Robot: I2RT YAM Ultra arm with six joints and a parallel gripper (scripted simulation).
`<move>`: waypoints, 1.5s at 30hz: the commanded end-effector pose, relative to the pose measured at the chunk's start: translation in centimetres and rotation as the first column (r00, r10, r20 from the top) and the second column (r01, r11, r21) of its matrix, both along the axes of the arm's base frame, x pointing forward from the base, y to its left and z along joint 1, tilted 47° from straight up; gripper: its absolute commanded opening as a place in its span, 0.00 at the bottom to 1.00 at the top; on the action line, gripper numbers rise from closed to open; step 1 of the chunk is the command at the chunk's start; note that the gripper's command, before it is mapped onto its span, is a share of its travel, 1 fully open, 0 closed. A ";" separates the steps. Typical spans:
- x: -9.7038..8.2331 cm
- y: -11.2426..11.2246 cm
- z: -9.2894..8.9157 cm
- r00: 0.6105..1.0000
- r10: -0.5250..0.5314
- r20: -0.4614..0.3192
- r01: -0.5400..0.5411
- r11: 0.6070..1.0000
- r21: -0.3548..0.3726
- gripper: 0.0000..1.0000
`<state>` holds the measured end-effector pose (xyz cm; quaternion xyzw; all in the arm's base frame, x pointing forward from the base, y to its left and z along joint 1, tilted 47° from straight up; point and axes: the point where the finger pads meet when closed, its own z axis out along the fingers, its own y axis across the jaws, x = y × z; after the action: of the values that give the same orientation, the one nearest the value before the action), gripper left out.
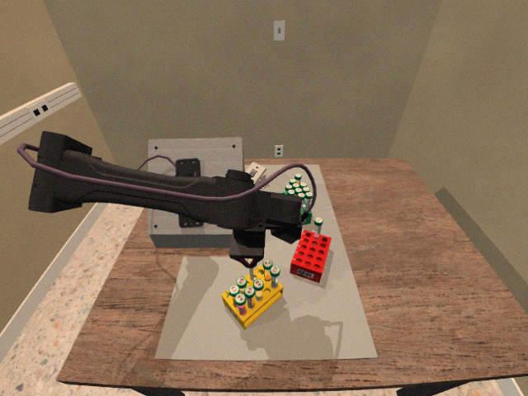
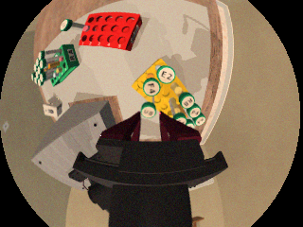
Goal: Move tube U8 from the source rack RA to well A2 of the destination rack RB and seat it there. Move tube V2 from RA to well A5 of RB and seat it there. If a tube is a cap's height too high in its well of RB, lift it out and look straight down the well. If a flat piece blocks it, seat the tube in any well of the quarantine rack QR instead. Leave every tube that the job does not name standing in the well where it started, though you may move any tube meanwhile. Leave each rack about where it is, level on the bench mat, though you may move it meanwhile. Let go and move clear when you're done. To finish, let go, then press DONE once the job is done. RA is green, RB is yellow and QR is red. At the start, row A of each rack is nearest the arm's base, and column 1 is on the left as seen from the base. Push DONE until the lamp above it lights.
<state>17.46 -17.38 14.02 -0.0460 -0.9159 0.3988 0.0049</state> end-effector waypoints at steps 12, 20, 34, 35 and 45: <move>0.1 2.7 3.0 1.000 -0.005 0.014 0.005 1.000 -0.016 0.30; 0.1 4.3 4.5 1.000 -0.004 0.014 0.004 1.000 -0.016 0.30; 3.7 7.1 2.0 0.983 0.141 -0.116 -0.140 0.990 0.018 0.30; 4.2 7.5 1.6 0.977 0.164 -0.139 -0.162 0.987 0.023 0.30; 8.0 10.3 -1.8 0.910 0.302 -0.283 -0.296 0.953 0.064 0.30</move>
<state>23.03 -8.63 12.98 0.1280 -0.9037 0.3981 0.0925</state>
